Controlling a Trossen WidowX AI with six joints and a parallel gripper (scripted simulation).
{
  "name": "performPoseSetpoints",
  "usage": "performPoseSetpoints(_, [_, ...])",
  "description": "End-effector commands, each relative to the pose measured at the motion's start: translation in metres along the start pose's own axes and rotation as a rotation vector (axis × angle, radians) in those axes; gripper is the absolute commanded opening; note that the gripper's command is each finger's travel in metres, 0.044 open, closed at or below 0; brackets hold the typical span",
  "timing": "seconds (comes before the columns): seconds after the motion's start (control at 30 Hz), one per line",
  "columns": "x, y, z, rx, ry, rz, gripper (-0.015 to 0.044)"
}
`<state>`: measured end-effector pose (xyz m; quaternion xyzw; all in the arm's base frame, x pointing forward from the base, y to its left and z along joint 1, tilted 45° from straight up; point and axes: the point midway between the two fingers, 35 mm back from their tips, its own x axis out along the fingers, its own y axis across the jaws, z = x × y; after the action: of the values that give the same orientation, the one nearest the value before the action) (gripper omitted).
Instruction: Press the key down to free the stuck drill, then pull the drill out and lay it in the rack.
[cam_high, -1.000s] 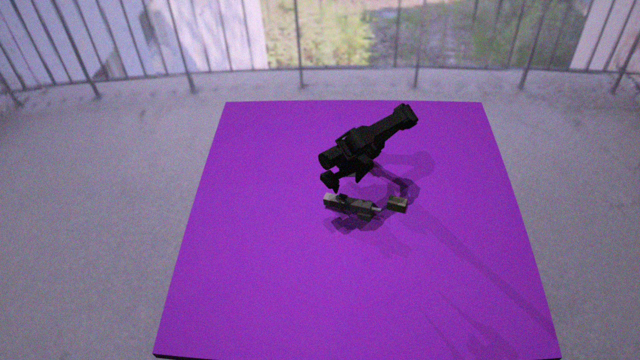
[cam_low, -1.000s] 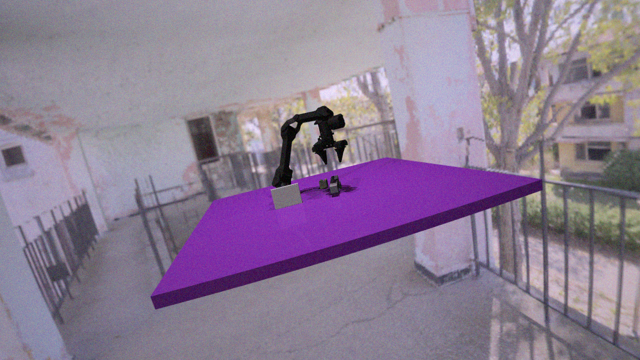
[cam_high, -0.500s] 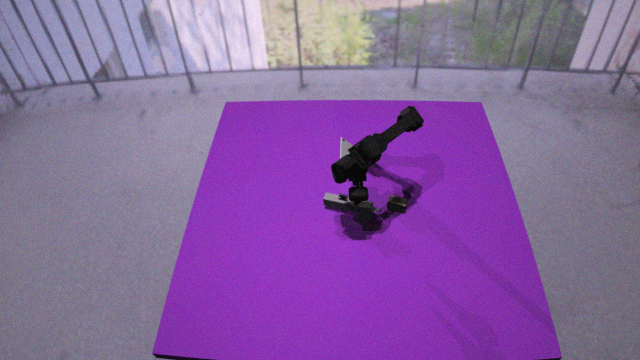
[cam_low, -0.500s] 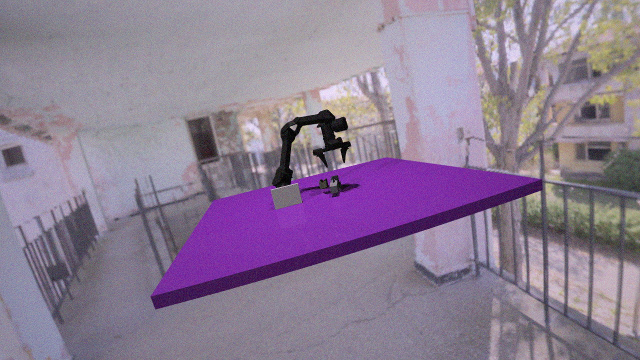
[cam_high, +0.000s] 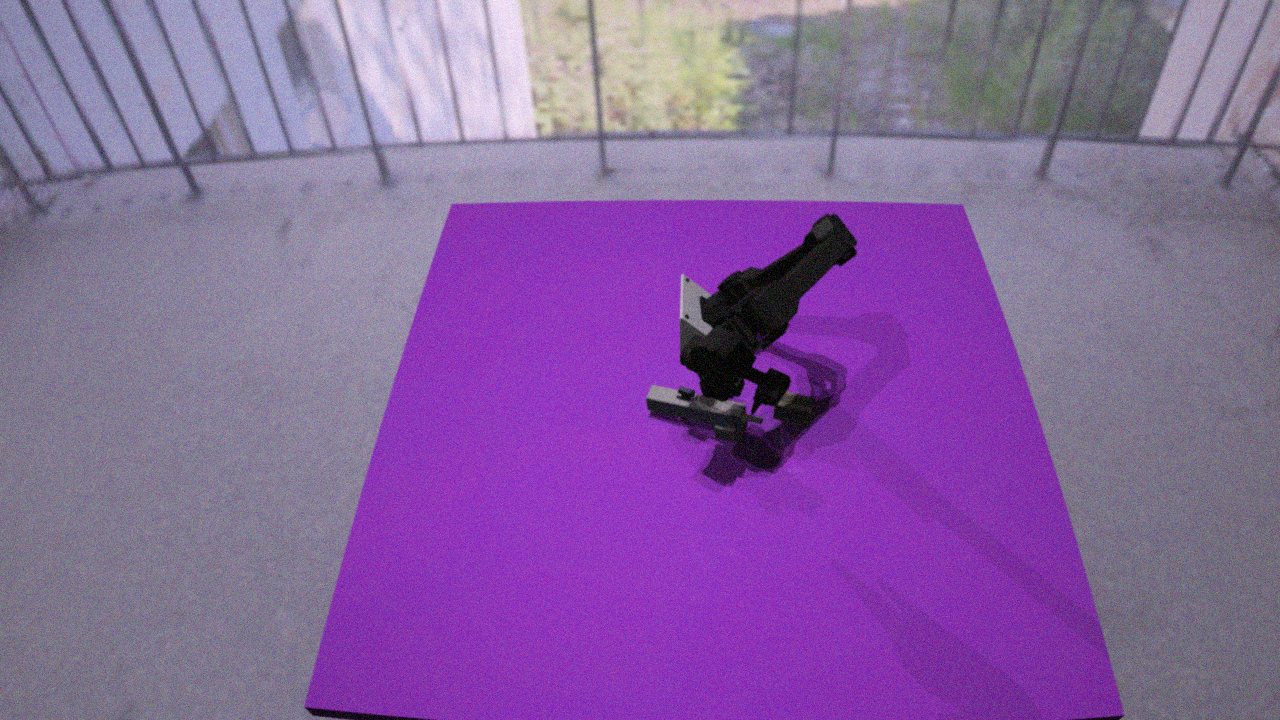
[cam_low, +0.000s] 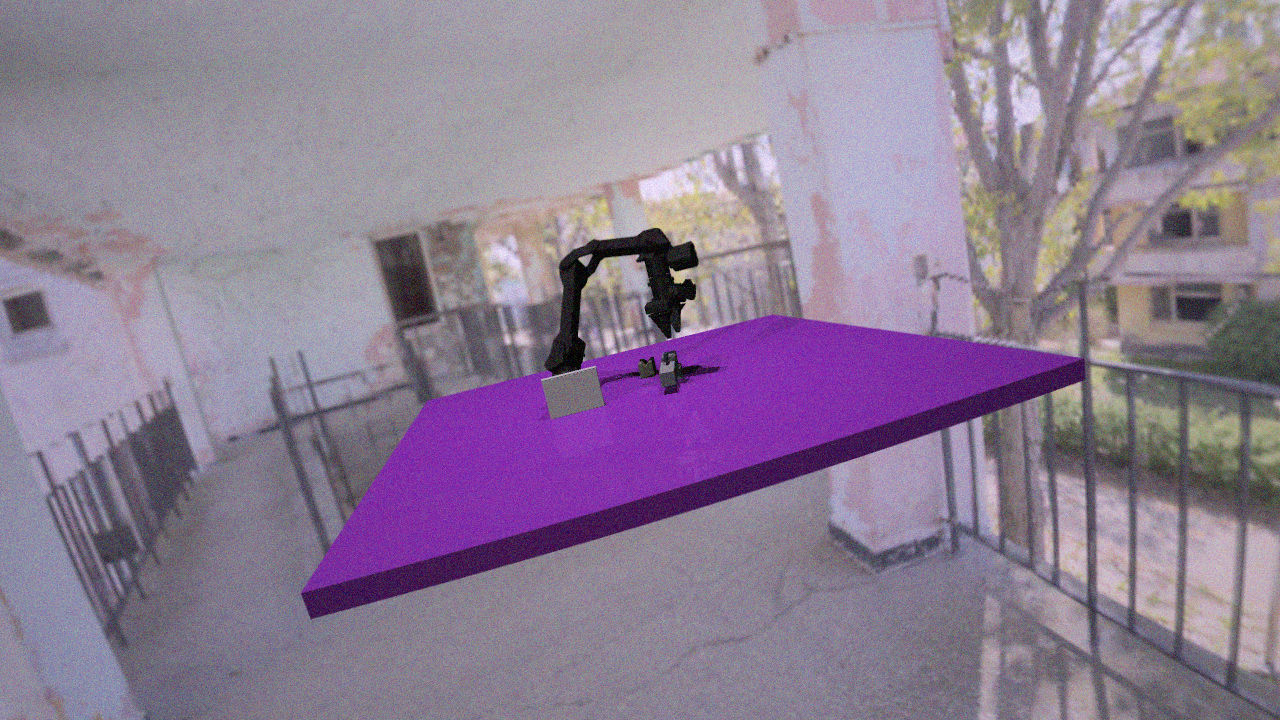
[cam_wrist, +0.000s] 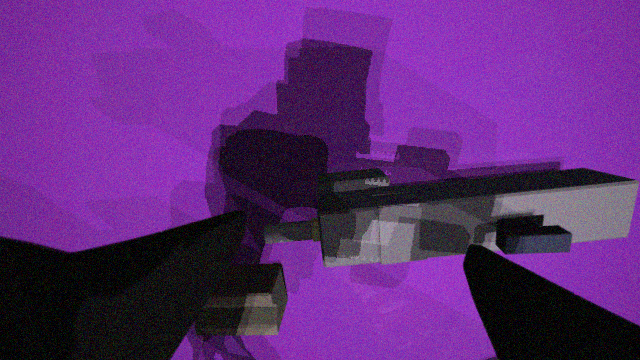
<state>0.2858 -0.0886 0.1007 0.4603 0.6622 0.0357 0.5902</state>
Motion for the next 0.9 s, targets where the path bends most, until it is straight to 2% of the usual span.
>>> performPoseSetpoints(0.0, [0.025, 0.032, -0.022, -0.964, 0.019, 0.035, 0.0440])
performPoseSetpoints(0.4, [0.037, 0.054, -0.035, -1.745, 0.005, 0.064, 0.0440])
performPoseSetpoints(0.87, [0.038, 0.055, -0.036, -1.781, 0.004, 0.066, 0.0440])
